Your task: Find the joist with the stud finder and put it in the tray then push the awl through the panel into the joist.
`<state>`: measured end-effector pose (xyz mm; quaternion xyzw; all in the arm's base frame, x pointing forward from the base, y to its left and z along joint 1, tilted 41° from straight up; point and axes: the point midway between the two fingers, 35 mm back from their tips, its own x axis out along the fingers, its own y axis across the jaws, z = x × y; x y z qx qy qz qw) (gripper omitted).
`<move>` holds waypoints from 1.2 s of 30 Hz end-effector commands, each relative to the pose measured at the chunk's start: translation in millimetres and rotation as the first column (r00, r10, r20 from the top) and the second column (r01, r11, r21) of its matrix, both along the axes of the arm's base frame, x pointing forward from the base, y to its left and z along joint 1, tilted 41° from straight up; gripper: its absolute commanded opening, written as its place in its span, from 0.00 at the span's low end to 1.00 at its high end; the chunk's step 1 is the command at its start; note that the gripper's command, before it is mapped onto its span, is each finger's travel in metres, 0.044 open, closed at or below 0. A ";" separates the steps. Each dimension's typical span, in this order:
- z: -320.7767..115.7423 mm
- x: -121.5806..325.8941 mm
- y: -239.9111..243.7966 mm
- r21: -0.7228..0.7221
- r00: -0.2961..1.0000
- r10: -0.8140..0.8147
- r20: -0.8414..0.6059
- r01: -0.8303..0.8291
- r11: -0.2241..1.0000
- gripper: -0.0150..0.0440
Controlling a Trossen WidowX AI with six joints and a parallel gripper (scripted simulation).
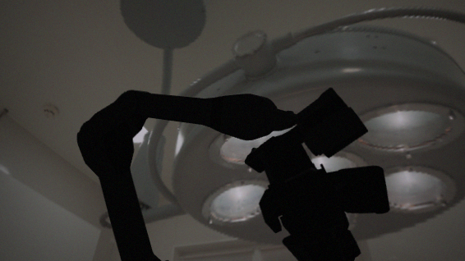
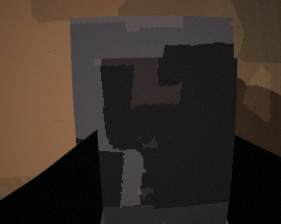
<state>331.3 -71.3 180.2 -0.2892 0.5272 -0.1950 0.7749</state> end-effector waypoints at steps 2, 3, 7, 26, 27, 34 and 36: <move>2.7 27.2 4.2 -0.005 0.998 0.062 -0.028 -0.062 0.998 0.25; 2.4 29.5 4.4 -0.005 0.997 0.067 -0.031 -0.067 0.998 0.25; 2.3 30.2 4.5 -0.005 0.997 0.069 -0.033 -0.069 0.998 0.25; -21.7 35.9 -16.1 -0.005 0.997 0.068 -0.033 -0.069 0.998 0.25; -23.2 36.2 -17.4 -0.006 0.997 0.068 -0.033 -0.069 0.998 0.25; -33.3 37.4 -26.5 -0.007 0.997 0.068 -0.033 -0.069 0.998 0.25; -36.1 37.6 -29.2 -0.007 0.997 0.068 -0.032 -0.069 0.998 0.25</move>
